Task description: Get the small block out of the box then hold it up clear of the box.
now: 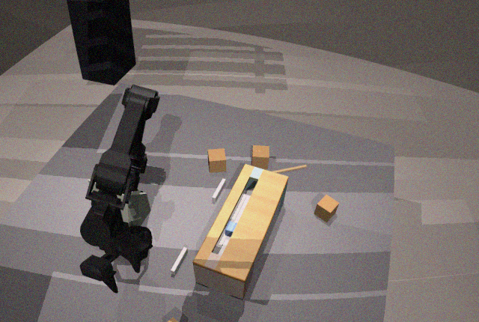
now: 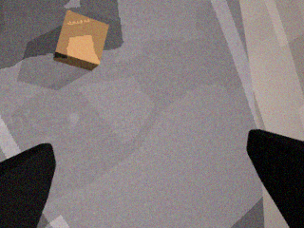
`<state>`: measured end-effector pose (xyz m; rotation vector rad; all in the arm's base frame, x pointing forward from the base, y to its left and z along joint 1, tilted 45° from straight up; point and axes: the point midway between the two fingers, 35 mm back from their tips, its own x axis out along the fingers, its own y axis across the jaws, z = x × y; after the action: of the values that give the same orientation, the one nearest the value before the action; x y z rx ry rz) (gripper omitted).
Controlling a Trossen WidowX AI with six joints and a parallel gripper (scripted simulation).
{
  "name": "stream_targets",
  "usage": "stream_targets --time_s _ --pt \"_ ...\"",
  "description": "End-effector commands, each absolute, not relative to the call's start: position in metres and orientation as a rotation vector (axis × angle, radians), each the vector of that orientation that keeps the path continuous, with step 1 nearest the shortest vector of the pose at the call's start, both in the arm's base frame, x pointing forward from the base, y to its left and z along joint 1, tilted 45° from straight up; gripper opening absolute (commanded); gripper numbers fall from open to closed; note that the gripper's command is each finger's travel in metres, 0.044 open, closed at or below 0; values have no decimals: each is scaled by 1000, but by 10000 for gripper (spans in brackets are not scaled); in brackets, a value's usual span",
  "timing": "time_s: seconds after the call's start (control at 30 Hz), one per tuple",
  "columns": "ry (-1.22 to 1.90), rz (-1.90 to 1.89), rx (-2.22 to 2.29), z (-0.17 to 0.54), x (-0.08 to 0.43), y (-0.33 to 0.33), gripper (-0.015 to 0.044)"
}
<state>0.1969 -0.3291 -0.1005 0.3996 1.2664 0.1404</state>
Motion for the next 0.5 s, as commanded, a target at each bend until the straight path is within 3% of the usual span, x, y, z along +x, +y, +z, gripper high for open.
stream_targets --time_s 0.0,0.47 --pt "1326 96 823 -73 237 -271 400" --pt "1599 -98 1553 -18 281 -166 400"
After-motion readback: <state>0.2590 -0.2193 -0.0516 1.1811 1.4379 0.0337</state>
